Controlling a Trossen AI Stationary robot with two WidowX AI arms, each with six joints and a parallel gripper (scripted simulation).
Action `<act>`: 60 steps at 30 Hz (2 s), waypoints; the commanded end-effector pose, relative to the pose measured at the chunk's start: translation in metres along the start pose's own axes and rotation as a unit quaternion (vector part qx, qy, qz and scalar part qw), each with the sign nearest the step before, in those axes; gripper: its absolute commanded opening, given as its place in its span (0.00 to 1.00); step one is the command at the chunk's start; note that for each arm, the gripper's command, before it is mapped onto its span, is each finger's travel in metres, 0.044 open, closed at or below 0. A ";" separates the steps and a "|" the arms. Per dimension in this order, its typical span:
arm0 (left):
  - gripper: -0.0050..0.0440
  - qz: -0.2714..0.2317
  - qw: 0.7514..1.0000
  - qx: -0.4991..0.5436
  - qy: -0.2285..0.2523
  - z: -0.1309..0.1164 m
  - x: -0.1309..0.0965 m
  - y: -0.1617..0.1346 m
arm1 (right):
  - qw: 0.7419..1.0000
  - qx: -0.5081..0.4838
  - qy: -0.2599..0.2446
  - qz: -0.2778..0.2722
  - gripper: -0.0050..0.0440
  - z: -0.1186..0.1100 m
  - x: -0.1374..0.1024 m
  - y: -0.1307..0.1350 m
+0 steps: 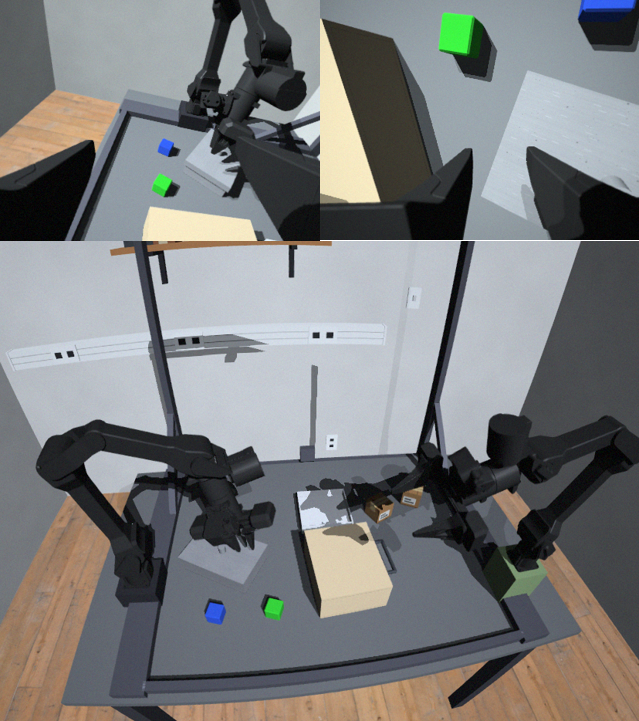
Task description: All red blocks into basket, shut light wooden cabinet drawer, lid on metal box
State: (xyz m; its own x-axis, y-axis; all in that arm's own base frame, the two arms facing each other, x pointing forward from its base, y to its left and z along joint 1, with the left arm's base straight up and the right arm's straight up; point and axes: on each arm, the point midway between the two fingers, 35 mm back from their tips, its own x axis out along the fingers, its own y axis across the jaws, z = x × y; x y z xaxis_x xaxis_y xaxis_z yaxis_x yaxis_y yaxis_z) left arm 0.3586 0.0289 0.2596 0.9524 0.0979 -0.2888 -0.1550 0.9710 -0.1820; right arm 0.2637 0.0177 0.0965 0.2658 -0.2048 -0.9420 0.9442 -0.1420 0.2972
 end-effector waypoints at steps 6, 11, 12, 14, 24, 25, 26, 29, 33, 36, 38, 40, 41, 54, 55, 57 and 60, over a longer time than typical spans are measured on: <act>0.92 -0.063 0.984 0.083 -0.143 0.040 -0.054 -0.030 | 0.982 0.128 0.054 -0.125 0.41 -0.032 -0.010 -0.053; 0.92 -0.071 0.976 0.103 -0.178 0.048 -0.068 -0.035 | 0.971 0.167 0.059 -0.158 0.41 -0.038 -0.016 -0.067; 0.92 -0.071 0.976 0.103 -0.178 0.048 -0.068 -0.035 | 0.971 0.167 0.059 -0.158 0.41 -0.038 -0.016 -0.067; 0.92 -0.070 0.975 0.104 -0.183 0.050 -0.070 -0.035 | 0.969 0.173 0.059 -0.166 0.41 -0.039 -0.017 -0.070; 0.92 -0.071 0.975 0.097 -0.185 0.054 -0.071 -0.035 | 0.973 0.159 0.057 -0.157 0.41 -0.038 -0.014 -0.066; 0.92 -0.071 0.975 0.097 -0.185 0.054 -0.071 -0.035 | 0.973 0.159 0.057 -0.157 0.41 -0.038 -0.015 -0.066; 0.92 -0.071 0.975 0.097 -0.185 0.054 -0.071 -0.035 | 0.973 0.159 0.056 -0.157 0.41 -0.038 -0.015 -0.066; 0.92 -0.071 0.975 0.097 -0.185 0.054 -0.071 -0.035 | 0.973 0.169 0.059 -0.146 0.41 -0.035 -0.016 -0.057; 0.92 -0.071 0.975 0.097 -0.185 0.054 -0.071 -0.035 | 0.972 0.163 0.056 -0.159 0.41 -0.038 -0.008 -0.068; 0.92 -0.071 0.975 0.097 -0.185 0.054 -0.071 -0.035 | 0.972 0.163 0.055 -0.161 0.41 -0.039 -0.003 -0.071; 0.92 -0.071 0.975 0.097 -0.185 0.054 -0.071 -0.035 | 0.972 0.163 0.057 -0.160 0.41 -0.040 0.000 -0.071; 0.92 -0.071 0.975 0.097 -0.185 0.054 -0.071 -0.035 | 0.972 0.163 0.057 -0.159 0.41 -0.040 0.003 -0.071; 0.92 -0.071 0.975 0.097 -0.185 0.054 -0.071 -0.035 | 0.972 0.163 0.057 -0.159 0.41 -0.041 0.005 -0.072; 0.92 -0.071 0.975 0.097 -0.185 0.054 -0.071 -0.035 | 0.972 0.163 0.057 -0.159 0.41 -0.044 0.022 -0.077; 0.92 -0.071 0.975 0.097 -0.185 0.054 -0.071 -0.035 | 0.972 0.163 0.057 -0.159 0.41 -0.044 0.023 -0.078; 0.92 -0.071 0.975 0.097 -0.185 0.054 -0.071 -0.035 | 0.972 0.164 0.057 -0.159 0.41 -0.045 0.026 -0.079; 0.92 -0.071 0.975 0.097 -0.185 0.054 -0.071 -0.035 | 0.972 0.164 0.057 -0.159 0.41 -0.046 0.031 -0.080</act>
State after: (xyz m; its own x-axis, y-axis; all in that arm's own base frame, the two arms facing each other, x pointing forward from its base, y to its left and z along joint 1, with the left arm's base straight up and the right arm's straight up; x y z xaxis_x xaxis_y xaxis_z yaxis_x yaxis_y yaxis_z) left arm 0.3146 0.0005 0.3251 0.9984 0.0013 0.0572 -0.0013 1.0000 0.0000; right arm 0.2038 0.0646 0.0402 -0.0009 -0.0004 -1.0000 0.8741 -0.4858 -0.0006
